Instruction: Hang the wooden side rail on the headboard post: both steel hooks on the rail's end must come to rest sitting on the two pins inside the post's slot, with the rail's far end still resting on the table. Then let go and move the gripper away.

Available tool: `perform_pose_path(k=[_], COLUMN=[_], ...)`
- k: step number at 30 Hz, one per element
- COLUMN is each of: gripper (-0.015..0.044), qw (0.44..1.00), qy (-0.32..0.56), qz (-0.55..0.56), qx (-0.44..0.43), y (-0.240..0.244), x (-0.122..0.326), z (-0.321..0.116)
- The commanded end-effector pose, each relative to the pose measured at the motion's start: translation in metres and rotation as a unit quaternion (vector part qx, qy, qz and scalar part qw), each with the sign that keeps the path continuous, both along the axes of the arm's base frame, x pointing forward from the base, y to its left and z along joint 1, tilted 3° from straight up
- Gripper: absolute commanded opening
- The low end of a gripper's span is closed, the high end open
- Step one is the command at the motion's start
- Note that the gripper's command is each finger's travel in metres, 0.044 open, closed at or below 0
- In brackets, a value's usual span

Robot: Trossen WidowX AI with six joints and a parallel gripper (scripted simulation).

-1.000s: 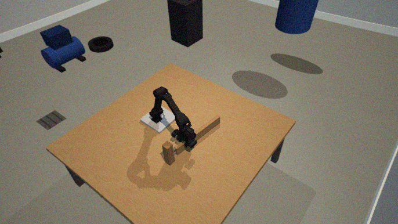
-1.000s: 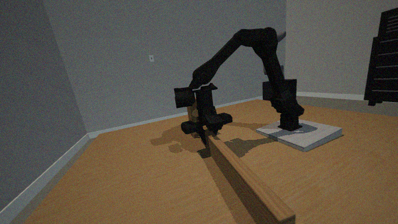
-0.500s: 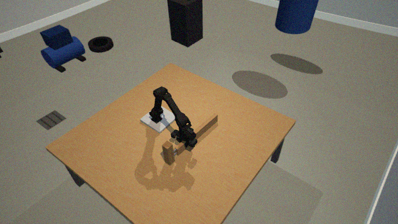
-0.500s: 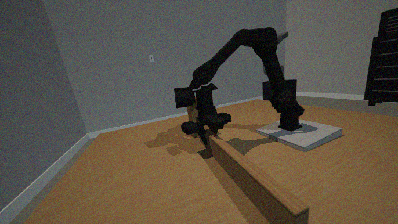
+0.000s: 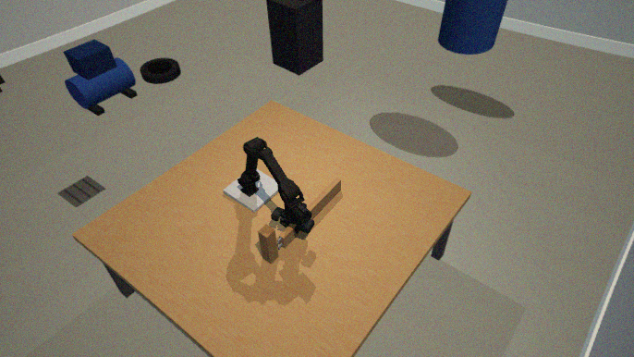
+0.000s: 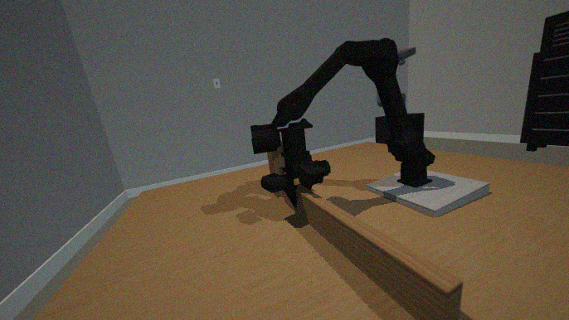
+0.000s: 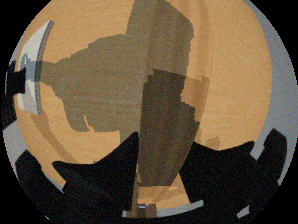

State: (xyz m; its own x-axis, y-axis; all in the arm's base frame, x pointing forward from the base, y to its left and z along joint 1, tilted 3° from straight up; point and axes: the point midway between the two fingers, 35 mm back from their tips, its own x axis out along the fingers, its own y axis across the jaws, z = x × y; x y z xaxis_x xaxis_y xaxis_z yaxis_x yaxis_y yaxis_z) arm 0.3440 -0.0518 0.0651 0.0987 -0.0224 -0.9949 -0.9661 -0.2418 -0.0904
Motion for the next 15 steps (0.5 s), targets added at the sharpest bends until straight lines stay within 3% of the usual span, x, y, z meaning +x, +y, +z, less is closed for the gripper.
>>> perform_pose_path(k=[1, 15], gripper=[0.0, 0.0], qw=[1.0, 1.0], qy=[0.003, 0.0], qz=[0.009, 0.001], qx=[0.001, 0.0], y=[0.0012, 0.0002], x=[-0.0043, -0.0052], z=[-0.0004, -0.0006])
